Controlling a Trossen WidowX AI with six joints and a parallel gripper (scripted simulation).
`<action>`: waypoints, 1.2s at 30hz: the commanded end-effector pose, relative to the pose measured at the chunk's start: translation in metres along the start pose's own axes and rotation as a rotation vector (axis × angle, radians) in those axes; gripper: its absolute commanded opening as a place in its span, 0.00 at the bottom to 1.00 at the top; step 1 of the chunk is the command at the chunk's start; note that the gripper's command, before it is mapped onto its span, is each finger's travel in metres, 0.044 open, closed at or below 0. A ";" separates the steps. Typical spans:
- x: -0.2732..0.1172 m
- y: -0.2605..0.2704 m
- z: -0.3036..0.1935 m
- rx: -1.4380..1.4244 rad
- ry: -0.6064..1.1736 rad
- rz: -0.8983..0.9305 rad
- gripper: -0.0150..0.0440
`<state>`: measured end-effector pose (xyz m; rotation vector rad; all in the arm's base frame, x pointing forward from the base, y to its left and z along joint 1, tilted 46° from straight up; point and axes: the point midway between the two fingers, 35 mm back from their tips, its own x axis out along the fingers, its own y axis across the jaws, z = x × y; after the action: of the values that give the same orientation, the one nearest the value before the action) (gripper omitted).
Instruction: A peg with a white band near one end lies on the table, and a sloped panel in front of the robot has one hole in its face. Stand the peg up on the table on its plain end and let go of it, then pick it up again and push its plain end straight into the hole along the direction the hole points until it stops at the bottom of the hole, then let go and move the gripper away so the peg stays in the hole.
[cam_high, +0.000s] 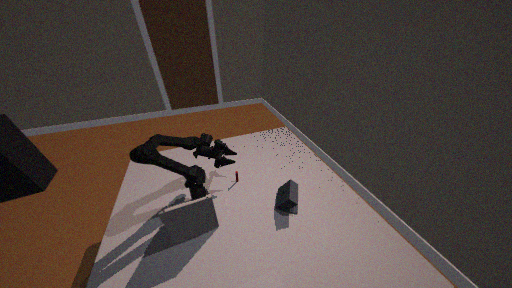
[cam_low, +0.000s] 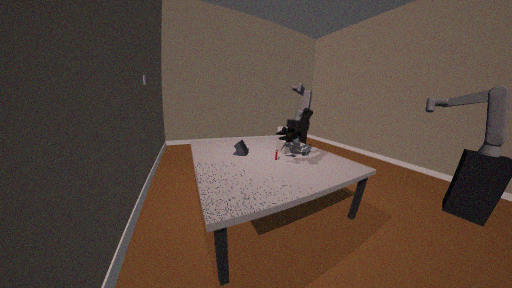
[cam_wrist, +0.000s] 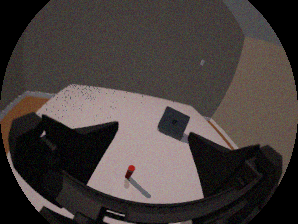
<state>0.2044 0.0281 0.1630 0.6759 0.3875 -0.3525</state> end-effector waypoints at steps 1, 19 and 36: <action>0.007 -0.002 -0.010 -0.106 0.116 -0.053 1.00; 0.023 -0.013 -0.048 -0.299 0.659 -0.170 1.00; 0.029 -0.005 -0.057 -0.151 1.116 -0.053 1.00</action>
<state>0.2107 0.0537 0.1042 0.5990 1.4168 -0.0329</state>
